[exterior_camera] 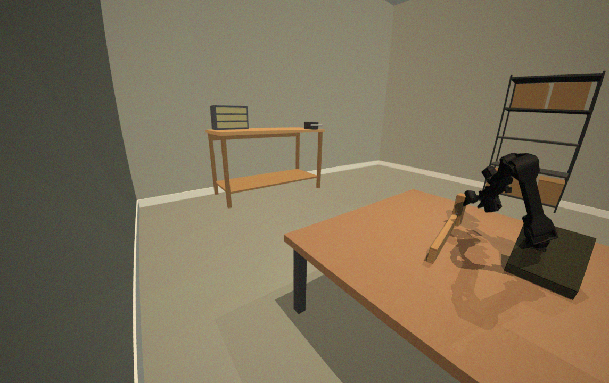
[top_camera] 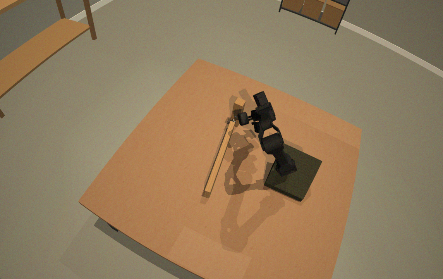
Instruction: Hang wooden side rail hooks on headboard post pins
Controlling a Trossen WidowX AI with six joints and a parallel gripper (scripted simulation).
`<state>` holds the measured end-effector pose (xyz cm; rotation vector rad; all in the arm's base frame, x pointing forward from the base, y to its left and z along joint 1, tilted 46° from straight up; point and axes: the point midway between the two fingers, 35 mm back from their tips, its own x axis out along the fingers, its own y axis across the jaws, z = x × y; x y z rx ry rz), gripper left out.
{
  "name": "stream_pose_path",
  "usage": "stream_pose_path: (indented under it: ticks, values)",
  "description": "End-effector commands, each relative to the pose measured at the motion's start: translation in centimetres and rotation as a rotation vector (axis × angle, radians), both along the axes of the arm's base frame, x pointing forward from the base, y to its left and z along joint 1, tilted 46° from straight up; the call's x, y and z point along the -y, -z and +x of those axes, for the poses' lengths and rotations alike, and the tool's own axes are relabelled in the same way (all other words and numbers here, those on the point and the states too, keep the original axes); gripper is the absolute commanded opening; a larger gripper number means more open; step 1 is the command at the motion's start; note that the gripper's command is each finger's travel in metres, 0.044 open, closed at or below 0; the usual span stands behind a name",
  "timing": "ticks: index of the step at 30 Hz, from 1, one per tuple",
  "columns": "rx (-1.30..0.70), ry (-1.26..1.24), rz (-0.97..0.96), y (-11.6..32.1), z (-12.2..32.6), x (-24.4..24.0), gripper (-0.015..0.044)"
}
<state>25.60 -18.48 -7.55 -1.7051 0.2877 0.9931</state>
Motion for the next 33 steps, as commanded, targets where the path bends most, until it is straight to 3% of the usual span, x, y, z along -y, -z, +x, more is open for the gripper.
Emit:
stream_pose_path:
  ticks: [1, 5, 21, 33]
  values:
    - [0.003, -0.005, 0.001, 0.0, 0.0, -0.1, 0.0440]
    - [-0.071, 0.117, 0.088, 0.0, 0.2, -0.4, 0.0440]
    - [-0.444, 0.997, 0.609, -0.1, 1.3, -2.0, 0.0440]
    - [-0.551, 1.707, 0.955, -0.6, 2.1, -3.0, 0.0440]
